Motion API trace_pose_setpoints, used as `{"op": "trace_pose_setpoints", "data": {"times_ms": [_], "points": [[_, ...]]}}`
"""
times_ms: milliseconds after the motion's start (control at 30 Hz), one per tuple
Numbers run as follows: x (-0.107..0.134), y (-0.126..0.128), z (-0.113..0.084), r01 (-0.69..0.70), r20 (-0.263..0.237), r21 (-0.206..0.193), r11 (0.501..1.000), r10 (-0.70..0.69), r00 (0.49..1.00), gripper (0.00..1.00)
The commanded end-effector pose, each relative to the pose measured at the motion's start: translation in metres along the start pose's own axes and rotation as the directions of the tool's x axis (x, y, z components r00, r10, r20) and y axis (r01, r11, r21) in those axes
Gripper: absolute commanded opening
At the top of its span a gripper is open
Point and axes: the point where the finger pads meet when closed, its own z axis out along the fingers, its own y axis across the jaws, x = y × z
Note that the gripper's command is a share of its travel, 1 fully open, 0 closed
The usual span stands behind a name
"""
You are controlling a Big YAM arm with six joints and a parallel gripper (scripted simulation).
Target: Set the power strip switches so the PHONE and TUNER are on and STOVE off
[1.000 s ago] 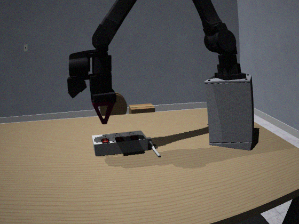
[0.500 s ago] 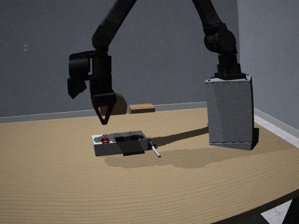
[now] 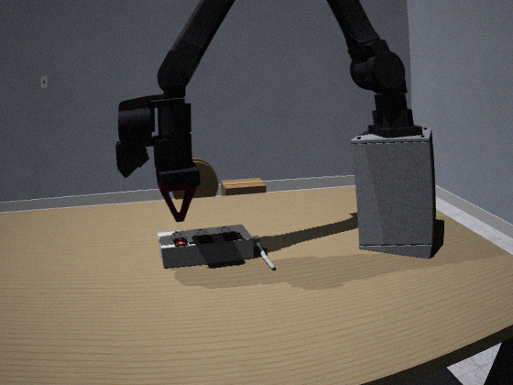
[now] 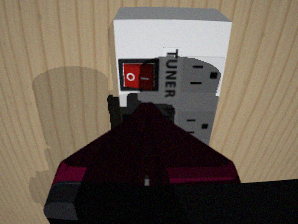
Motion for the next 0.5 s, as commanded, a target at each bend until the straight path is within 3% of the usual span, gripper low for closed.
{"op": "trace_pose_setpoints", "data": {"times_ms": [0,467], "points": [[-0.022,-0.005,-0.003,0.006,0.046,0.001,1.000,-0.006,0.999,0.00],[-0.024,-0.005,0.016,0.006,0.048,0.002,1.000,-0.006,0.999,0.00]]}}
